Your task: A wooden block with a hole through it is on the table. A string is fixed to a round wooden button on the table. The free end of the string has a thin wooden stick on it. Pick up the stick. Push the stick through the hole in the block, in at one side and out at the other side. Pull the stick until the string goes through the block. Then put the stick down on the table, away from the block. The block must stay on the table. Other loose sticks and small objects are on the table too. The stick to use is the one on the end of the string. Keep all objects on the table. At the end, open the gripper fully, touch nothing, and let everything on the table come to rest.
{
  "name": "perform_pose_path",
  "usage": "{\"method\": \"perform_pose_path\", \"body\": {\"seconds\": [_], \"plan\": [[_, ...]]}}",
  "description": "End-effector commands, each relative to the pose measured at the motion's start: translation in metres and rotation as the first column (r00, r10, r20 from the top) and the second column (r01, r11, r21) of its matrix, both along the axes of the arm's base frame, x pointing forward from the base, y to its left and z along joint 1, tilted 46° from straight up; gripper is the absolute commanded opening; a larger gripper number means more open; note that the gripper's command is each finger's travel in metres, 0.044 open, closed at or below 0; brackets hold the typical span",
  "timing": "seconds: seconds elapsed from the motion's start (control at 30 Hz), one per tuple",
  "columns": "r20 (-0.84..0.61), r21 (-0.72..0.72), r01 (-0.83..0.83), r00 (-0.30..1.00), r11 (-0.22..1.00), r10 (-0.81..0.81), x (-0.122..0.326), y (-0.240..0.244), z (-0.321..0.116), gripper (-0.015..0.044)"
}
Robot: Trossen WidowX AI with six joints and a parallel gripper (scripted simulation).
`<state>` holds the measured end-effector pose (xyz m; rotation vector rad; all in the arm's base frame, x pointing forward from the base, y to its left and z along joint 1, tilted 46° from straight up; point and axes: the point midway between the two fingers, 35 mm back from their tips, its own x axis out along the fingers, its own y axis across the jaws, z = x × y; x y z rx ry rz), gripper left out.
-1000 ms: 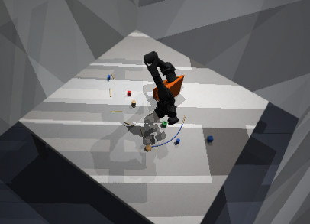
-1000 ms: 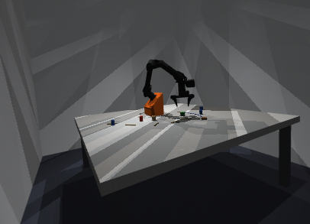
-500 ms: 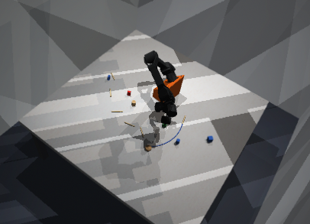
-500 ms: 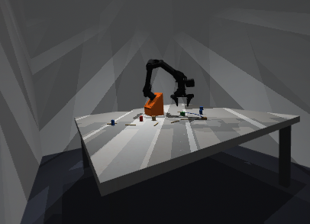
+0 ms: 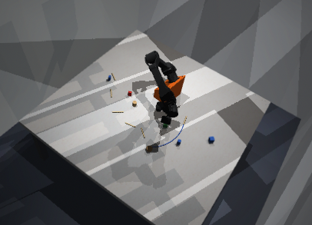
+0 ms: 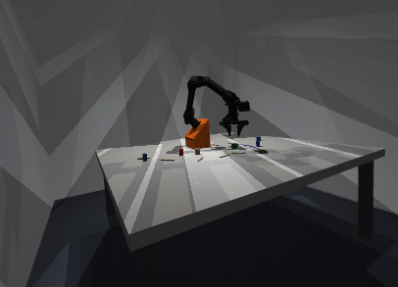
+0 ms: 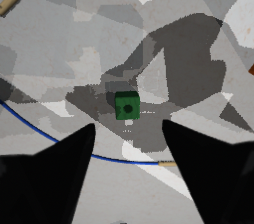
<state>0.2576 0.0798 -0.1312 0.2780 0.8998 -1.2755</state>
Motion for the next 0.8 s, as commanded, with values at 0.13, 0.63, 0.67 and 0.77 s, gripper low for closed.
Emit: {"method": "perform_pose_path", "body": {"seconds": [0.13, 0.63, 0.67, 0.77], "plan": [[0.001, 0.001, 0.006, 1.000, 1.000, -0.006, -0.001, 0.000, 0.000, 0.0237], [0.001, 0.001, 0.006, 1.000, 1.000, -0.006, 0.000, -0.009, -0.009, 0.0237], [0.001, 0.001, 0.006, 1.000, 1.000, -0.006, 0.000, -0.010, -0.010, 0.0237], [0.001, 0.001, 0.006, 1.000, 1.000, -0.006, 0.001, -0.013, -0.014, 0.0237]]}}
